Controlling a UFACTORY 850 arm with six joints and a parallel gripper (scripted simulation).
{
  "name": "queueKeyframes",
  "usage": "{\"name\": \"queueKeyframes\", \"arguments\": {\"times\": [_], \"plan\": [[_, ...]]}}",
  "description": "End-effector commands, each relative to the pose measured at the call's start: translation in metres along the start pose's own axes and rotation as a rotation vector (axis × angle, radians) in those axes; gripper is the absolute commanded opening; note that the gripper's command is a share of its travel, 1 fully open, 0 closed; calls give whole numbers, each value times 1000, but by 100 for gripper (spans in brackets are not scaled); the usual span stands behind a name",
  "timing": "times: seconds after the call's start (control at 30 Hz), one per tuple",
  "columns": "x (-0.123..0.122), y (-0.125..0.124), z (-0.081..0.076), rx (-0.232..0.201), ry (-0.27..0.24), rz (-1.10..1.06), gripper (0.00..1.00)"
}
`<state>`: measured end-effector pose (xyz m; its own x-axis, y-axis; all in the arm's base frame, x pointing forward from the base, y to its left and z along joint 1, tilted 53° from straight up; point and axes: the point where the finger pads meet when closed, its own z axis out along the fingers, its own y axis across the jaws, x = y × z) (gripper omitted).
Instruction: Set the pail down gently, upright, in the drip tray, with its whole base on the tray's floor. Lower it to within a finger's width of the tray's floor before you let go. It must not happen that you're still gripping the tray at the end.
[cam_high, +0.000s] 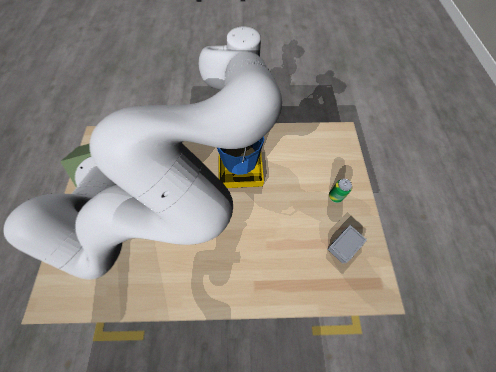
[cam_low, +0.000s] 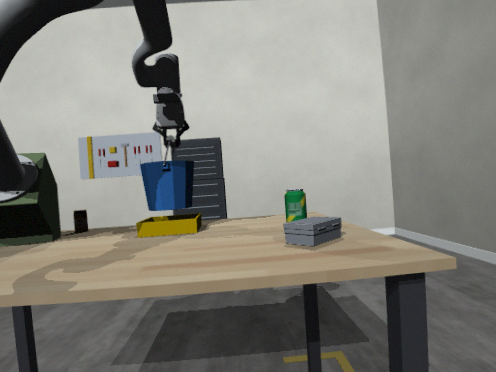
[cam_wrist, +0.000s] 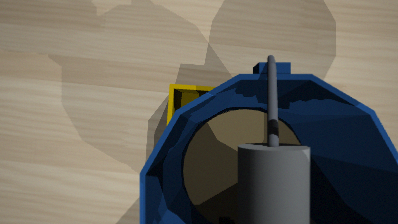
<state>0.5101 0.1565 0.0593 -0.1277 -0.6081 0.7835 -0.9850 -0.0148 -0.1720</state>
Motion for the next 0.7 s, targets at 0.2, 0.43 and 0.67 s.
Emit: {"name": "queueKeyframes", "arguments": {"times": [0.2,0.43,0.67], "plan": [[0,-1,7,1,-1,1,0],[0,-1,15,1,-1,1,0],[0,-1,22,1,-1,1,0]]}}
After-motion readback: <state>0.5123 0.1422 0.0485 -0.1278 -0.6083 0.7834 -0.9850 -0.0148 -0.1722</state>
